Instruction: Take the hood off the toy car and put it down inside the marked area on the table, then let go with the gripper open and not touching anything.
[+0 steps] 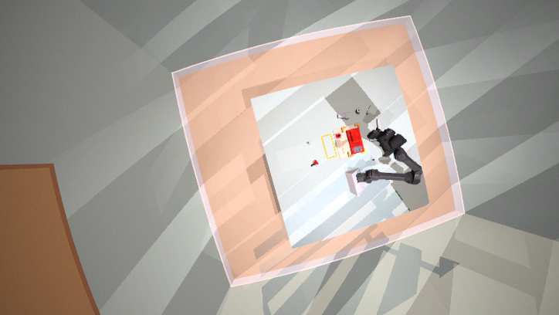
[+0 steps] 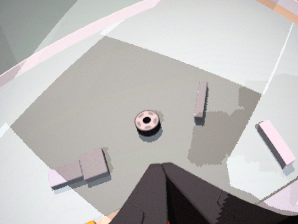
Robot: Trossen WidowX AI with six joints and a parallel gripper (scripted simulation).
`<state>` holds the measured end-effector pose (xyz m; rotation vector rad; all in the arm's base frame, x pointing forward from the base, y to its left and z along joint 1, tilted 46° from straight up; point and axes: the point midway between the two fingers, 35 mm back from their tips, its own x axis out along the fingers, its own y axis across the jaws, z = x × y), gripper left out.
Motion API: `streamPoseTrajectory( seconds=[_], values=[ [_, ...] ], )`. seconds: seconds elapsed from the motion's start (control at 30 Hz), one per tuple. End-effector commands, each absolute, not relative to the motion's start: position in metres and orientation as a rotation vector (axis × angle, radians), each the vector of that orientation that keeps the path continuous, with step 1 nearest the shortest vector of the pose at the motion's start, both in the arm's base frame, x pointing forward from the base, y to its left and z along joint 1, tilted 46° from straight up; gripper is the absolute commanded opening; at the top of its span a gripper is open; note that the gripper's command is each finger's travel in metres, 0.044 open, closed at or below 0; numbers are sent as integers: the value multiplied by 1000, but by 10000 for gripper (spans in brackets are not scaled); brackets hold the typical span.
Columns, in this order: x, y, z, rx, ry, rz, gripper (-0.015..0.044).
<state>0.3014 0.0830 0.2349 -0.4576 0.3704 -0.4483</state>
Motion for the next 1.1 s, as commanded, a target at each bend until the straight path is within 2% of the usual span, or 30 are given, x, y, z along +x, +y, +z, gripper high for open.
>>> streamPoseTrajectory(
  seconds=[0.0,0.3,0.53,0.7,1.07],
  values=[
    [302,83,234,-461,377,-448,26],
    [331,70,179,-603,756,-452,263],
    [332,45,135,-650,1134,-503,440],
    [324,25,117,-649,1381,-561,440],
    [324,23,114,-648,1391,-564,440]
  ],
)
